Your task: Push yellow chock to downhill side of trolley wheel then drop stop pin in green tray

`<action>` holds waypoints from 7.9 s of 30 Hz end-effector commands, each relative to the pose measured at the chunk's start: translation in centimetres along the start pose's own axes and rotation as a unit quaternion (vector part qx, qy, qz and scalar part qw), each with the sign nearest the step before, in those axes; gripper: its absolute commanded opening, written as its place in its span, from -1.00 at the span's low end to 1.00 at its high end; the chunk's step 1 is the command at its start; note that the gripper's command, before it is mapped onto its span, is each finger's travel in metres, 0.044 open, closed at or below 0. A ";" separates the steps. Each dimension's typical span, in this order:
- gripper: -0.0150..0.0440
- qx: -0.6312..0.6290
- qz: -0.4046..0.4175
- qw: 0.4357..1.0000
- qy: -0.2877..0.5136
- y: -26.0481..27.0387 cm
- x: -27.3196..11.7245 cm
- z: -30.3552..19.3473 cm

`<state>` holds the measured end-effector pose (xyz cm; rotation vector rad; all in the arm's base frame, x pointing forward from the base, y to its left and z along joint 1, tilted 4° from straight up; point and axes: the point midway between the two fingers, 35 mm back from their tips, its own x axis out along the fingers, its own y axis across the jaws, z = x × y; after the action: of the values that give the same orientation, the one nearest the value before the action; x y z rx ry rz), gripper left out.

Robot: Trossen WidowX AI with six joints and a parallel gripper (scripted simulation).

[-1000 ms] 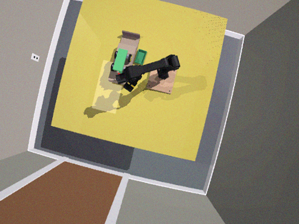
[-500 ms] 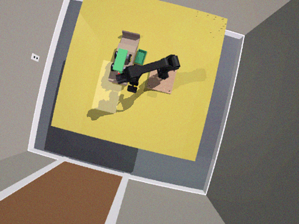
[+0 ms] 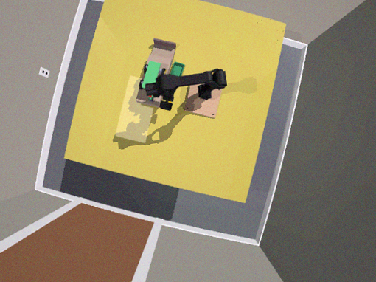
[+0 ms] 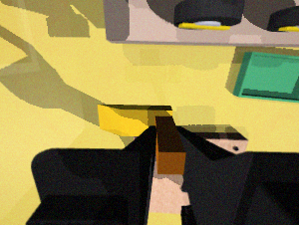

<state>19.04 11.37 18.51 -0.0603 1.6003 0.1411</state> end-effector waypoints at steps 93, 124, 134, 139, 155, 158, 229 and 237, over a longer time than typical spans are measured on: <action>-0.49 -0.001 0.042 0.999 -0.003 -26.1 2.1 8.8; -0.49 -0.001 0.043 0.999 -0.003 -25.6 8.3 8.9; -0.49 -0.001 0.043 0.999 -0.003 -25.1 8.2 8.9; -0.49 -0.001 0.043 0.999 -0.003 -24.7 8.2 8.9; -0.49 -0.001 0.044 0.999 -0.003 -23.3 8.0 8.9; -0.49 -0.001 0.044 0.999 -0.003 -23.1 8.0 9.0; 0.15 0.148 0.038 0.988 -0.020 -21.1 0.9 9.5; 0.15 0.283 0.063 0.957 -0.013 -16.9 0.3 11.3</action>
<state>31.79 -5.73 16.47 0.3808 1.5727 -0.1504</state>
